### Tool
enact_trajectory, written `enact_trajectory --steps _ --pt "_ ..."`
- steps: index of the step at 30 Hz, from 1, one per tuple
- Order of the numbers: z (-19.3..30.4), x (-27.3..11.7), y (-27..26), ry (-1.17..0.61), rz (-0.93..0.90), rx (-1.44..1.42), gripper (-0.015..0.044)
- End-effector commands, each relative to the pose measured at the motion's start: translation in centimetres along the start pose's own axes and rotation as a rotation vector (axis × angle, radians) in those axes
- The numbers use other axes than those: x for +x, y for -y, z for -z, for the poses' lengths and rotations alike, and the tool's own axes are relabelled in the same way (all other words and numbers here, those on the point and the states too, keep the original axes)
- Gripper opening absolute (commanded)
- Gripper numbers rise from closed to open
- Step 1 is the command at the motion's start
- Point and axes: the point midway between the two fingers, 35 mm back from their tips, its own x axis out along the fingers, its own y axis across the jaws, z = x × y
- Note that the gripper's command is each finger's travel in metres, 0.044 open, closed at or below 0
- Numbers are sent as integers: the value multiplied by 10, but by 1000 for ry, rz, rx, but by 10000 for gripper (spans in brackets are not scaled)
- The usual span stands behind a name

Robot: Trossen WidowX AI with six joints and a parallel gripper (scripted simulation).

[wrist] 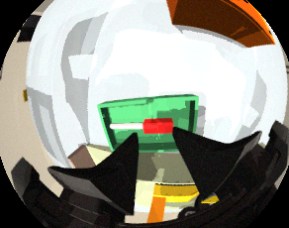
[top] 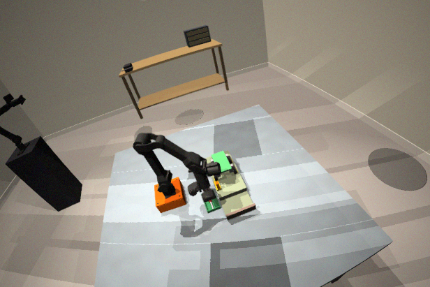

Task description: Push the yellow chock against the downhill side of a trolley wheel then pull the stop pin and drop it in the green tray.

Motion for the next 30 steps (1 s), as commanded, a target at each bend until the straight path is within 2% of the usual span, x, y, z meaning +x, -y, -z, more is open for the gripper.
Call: enact_trajectory --steps 1,3,9,15,22,26,30 --pt "0 2 2 2 -4 6 190" --pt "0 3 2 2 -4 6 190" --pt "0 1 1 0 0 0 340" --pt "0 0 1 0 0 0 340" --pt "-2 -23 -2 1 -4 5 340" --pt "-2 -33 -3 1 -4 6 440" --pt "-2 -43 -4 1 -4 6 440"
